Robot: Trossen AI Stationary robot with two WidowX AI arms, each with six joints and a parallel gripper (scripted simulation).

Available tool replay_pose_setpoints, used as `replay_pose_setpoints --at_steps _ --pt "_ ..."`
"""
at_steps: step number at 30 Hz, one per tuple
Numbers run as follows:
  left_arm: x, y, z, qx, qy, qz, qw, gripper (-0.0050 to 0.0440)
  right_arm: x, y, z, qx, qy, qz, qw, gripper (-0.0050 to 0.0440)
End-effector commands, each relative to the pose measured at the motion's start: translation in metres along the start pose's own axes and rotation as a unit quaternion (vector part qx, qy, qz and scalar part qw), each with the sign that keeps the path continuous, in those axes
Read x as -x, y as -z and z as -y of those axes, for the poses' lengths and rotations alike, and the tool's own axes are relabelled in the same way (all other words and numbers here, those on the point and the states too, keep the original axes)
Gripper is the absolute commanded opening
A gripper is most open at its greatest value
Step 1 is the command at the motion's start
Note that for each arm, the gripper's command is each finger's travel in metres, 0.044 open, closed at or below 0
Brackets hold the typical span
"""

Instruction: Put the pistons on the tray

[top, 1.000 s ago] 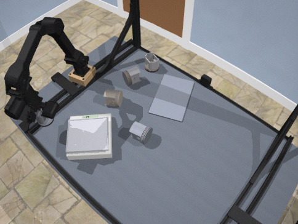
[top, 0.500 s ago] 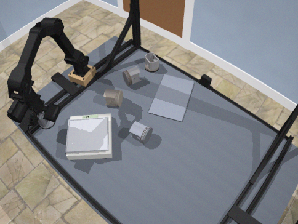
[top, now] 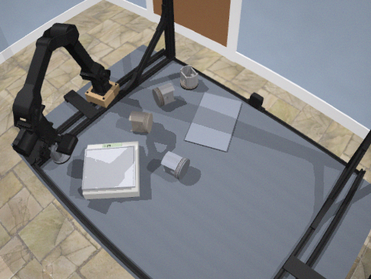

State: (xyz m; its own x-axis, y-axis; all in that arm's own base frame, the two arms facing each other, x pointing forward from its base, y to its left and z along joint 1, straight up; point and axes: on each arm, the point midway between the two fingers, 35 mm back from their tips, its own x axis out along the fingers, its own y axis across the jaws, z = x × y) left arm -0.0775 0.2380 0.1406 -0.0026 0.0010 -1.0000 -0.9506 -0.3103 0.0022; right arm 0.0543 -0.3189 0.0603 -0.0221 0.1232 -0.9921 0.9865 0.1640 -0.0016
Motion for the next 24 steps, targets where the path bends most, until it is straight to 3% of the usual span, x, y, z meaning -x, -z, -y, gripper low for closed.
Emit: replay_pose_setpoints --at_steps 1,24 --pt "0.0 0.0 0.0 -0.001 0.001 -0.001 1.0 0.044 -0.008 0.0 0.001 0.002 0.001 -0.003 1.0 0.0158" --pt "0.0 0.0 0.0 -0.001 0.001 -0.001 1.0 0.044 -0.039 -0.002 0.001 0.002 0.001 -0.003 1.0 0.0158"
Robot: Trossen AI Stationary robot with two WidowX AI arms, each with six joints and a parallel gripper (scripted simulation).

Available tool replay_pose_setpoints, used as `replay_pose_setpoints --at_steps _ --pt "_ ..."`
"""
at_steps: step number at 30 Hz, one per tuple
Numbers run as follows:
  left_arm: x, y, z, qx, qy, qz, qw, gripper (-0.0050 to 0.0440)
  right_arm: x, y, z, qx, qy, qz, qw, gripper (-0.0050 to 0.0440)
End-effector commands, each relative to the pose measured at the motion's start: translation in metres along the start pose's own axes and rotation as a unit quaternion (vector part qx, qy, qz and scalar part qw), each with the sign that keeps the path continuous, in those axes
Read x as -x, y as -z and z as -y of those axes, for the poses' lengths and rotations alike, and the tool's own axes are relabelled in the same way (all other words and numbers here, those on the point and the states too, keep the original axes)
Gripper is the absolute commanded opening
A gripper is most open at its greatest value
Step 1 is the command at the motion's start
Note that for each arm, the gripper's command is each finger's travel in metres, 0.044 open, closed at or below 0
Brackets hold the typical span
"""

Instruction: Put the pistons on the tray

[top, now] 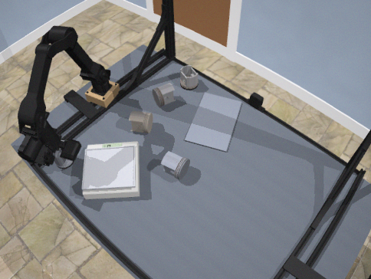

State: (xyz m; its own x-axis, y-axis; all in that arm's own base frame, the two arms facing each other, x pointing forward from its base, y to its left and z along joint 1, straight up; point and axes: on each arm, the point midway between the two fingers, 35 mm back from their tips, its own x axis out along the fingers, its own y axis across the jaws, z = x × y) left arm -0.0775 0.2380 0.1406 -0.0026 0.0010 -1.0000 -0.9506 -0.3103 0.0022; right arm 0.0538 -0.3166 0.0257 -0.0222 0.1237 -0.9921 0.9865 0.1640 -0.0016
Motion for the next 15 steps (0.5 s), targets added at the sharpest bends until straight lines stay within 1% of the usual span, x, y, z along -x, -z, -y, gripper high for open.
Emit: replay_pose_setpoints --at_steps 1,11,15 --pt "0.0 0.0 0.0 -0.001 0.001 -0.001 1.0 0.044 -0.006 0.0 0.001 0.002 0.001 -0.002 1.0 0.0158" --pt "0.0 0.0 0.0 -0.001 0.001 -0.001 1.0 0.044 -0.023 -0.001 0.001 0.002 0.001 -0.002 1.0 0.0158" --pt "0.0 0.0 0.0 -0.001 0.001 -0.001 1.0 0.044 -0.023 -0.001 0.001 0.002 0.001 -0.002 1.0 0.0158"
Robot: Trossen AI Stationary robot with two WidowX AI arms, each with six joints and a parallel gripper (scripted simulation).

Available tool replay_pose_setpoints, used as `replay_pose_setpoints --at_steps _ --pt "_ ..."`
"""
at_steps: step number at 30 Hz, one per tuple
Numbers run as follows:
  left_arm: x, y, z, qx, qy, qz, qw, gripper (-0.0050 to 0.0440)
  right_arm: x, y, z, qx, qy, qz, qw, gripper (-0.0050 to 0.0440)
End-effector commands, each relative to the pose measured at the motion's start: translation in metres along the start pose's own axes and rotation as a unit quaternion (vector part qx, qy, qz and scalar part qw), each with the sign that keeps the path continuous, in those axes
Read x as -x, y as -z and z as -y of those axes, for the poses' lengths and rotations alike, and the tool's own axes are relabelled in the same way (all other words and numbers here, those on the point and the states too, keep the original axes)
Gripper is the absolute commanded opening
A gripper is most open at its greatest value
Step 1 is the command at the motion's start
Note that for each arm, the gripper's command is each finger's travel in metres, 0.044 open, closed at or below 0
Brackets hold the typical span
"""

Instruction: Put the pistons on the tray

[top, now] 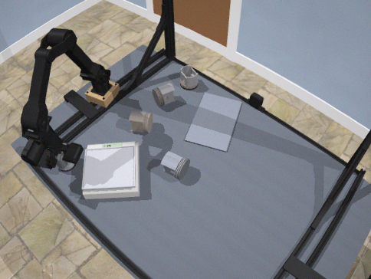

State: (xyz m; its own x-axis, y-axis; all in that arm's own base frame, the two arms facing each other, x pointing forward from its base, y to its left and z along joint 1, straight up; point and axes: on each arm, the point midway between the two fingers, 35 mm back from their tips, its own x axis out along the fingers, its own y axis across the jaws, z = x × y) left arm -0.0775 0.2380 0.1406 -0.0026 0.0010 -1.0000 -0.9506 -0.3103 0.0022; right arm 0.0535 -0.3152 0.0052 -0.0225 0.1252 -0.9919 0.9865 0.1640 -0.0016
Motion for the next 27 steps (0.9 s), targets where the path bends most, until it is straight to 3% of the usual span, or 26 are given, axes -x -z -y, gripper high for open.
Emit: replay_pose_setpoints --at_steps 1,2,27 --pt "-0.0001 0.0004 0.0003 -0.001 0.001 -0.001 1.0 0.044 -0.0023 0.0004 0.0005 0.002 0.001 -0.002 1.0 0.0158" --pt "-0.0001 0.0004 0.0003 -0.001 0.001 -0.001 1.0 0.044 -0.0023 0.0004 0.0005 0.002 0.001 -0.002 1.0 0.0378" --pt "-0.0001 0.0004 0.0003 -0.001 0.001 -0.001 1.0 0.044 0.0061 0.0003 0.0005 0.002 0.001 -0.002 1.0 0.0378"
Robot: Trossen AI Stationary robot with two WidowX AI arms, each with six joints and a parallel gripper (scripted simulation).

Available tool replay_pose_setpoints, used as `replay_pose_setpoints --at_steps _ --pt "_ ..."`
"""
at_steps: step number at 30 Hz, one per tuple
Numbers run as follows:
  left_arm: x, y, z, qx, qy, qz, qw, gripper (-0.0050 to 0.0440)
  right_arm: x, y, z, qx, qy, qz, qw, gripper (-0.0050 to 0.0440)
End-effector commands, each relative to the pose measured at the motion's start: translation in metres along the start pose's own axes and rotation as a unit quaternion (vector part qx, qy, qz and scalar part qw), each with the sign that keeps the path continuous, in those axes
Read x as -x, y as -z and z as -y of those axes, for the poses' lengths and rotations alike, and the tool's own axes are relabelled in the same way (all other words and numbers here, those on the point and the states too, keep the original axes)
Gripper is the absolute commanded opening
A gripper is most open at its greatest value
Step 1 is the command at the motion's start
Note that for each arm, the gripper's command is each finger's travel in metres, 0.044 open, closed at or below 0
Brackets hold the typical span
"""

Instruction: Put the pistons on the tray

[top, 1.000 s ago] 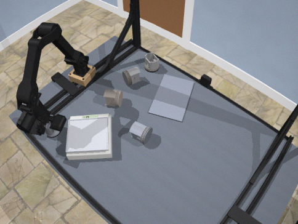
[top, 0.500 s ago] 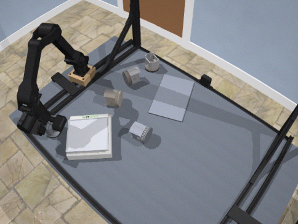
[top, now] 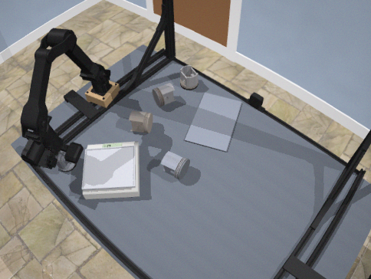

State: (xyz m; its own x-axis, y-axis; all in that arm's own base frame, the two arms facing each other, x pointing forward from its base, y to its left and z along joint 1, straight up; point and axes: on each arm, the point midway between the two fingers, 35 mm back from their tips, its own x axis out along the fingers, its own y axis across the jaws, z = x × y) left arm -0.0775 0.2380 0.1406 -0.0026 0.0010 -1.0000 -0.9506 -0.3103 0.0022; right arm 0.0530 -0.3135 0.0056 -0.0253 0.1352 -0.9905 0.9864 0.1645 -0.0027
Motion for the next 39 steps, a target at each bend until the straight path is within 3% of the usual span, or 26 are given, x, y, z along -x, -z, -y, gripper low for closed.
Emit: replay_pose_setpoints --at_steps 1,39 --pt "0.0 0.0 0.0 -0.001 0.001 -0.001 1.0 0.044 0.008 -0.001 0.0 0.002 0.001 0.004 1.0 0.0378" --pt "0.0 0.0 0.0 -0.001 0.001 -0.001 1.0 0.044 0.063 -0.001 0.0 0.002 0.001 0.004 1.0 0.0378"
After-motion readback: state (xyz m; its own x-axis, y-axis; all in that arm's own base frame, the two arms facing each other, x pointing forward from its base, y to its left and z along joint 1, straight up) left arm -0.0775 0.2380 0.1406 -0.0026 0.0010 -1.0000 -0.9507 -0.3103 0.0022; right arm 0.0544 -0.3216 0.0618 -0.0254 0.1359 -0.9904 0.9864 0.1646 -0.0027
